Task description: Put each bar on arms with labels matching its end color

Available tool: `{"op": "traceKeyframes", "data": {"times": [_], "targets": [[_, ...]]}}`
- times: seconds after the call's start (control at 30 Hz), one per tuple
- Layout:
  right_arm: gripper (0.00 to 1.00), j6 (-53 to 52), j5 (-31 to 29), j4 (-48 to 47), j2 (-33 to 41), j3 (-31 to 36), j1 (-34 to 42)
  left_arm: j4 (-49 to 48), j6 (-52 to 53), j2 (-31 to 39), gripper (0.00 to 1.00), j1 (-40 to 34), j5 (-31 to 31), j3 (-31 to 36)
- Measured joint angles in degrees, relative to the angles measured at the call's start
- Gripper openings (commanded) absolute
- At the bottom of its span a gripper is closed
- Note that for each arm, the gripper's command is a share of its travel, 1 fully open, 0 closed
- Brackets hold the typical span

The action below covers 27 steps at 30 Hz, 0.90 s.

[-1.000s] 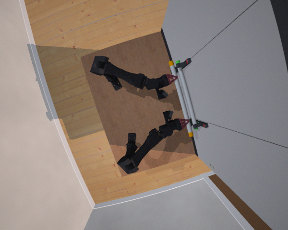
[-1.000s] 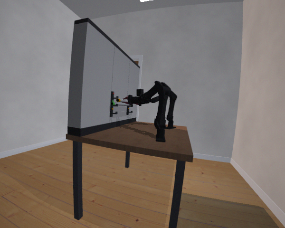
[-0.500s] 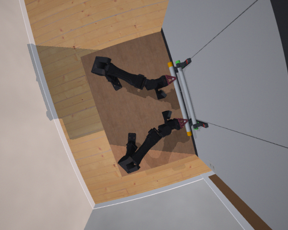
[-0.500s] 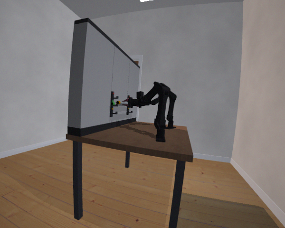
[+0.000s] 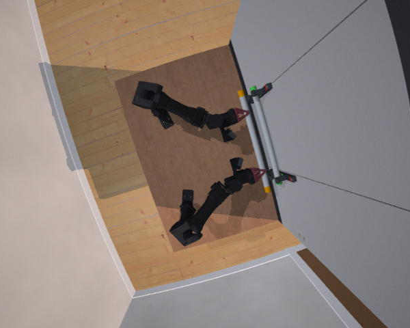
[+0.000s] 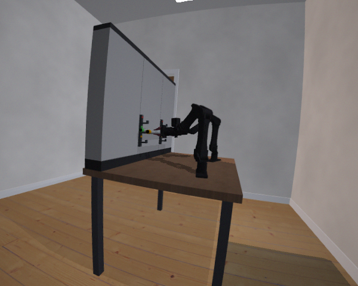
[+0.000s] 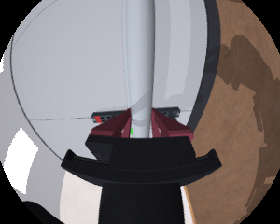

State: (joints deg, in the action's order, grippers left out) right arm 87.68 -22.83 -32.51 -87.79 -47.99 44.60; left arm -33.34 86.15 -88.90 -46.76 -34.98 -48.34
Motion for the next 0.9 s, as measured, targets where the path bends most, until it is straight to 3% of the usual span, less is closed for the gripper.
{"op": "traceKeyframes", "data": {"times": [0.9], "targets": [[0.0,0.0,0.0,-10.5,-5.4,5.4,0.0,-10.5,0.0,-5.5,0.0,0.0,0.1,5.2]]}}
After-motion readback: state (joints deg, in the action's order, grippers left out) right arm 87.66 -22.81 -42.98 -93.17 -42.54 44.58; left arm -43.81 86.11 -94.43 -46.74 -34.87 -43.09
